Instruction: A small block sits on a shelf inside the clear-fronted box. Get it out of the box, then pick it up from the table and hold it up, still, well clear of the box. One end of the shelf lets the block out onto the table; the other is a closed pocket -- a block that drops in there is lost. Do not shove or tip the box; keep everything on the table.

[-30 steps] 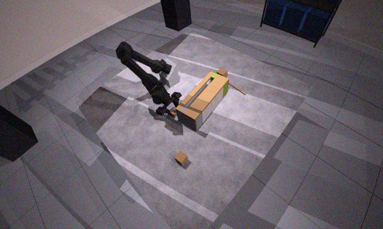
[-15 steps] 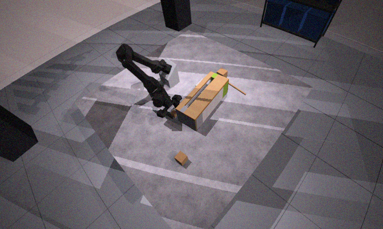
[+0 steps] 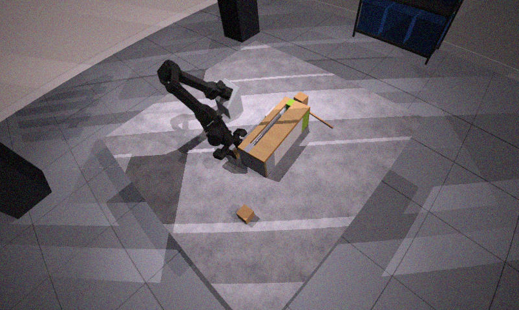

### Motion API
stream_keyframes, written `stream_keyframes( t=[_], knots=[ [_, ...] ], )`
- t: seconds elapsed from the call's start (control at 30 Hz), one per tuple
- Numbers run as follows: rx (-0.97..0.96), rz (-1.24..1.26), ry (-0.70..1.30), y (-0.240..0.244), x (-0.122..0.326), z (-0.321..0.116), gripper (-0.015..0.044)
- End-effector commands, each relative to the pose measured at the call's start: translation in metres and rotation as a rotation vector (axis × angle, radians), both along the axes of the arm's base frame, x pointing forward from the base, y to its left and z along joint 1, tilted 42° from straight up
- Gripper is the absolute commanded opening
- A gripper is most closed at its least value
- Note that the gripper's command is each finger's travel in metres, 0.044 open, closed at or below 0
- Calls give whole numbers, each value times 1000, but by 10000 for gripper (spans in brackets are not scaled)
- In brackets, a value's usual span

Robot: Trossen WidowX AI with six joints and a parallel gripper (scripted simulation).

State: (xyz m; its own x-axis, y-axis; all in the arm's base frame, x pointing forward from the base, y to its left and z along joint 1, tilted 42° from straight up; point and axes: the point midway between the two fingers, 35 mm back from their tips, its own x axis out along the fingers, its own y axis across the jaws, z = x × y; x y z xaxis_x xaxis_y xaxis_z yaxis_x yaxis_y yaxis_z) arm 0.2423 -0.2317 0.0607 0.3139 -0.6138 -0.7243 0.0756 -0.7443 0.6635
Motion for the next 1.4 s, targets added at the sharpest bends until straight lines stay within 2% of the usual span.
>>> stream_keyframes(
  t=[0.0,0.23,0.47,1.37],
  knots=[
    [1,0,0,9,3,10,0],
    [1,-2,-4,38,6,43,0],
    [-8,16,13,41,6,46,0],
    [-326,773,718,70,2,43,0]
  ],
)
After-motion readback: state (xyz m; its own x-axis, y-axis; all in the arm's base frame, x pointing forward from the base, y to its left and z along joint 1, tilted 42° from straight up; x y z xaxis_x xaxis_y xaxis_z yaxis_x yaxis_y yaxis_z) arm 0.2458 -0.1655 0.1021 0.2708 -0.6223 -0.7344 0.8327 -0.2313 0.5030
